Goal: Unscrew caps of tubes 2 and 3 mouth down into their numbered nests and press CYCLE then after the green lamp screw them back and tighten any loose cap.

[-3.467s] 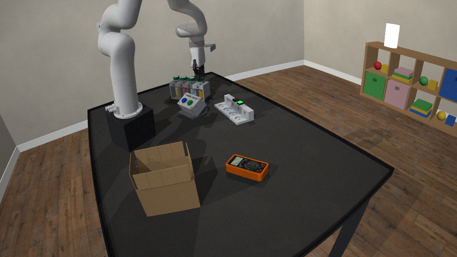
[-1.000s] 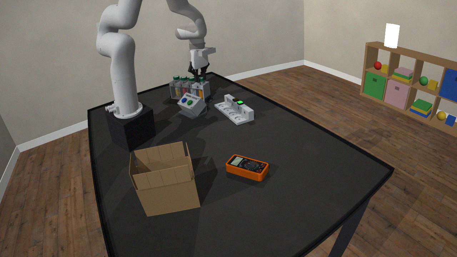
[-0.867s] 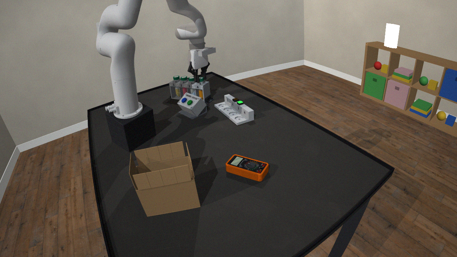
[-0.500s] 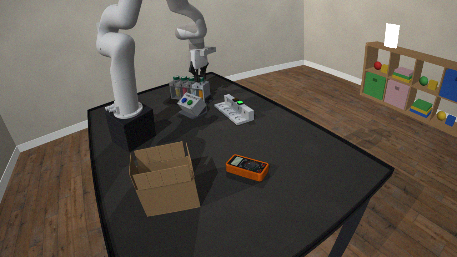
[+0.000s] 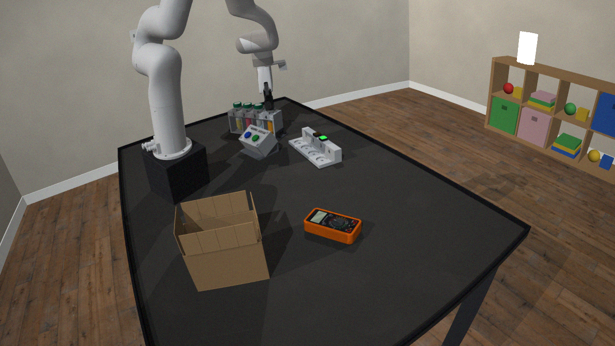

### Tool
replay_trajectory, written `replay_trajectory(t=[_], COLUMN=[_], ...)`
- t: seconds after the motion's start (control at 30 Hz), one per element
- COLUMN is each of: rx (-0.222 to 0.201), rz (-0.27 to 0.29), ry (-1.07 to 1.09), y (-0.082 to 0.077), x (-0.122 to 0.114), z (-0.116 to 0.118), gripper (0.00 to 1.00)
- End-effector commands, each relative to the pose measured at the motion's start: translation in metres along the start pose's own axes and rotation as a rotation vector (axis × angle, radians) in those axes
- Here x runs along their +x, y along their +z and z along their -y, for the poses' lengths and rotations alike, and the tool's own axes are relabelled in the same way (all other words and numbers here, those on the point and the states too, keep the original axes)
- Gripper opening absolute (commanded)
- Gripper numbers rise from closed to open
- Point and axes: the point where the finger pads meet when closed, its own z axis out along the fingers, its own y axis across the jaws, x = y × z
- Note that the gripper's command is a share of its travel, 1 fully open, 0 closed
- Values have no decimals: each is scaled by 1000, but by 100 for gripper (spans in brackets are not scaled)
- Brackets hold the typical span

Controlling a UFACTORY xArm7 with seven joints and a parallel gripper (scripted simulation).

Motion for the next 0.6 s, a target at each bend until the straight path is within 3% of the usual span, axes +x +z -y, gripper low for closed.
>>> replay_trajectory(t=[0.0, 0.2, 0.23, 0.57], rx=[15, 15, 15, 15], rz=[39, 39, 39, 39], ry=[-190, -190, -190, -190], y=[-1, -1, -1, -1], x=[1, 1, 1, 1], z=[1, 1, 1, 1], gripper=[46, 46, 0, 0])
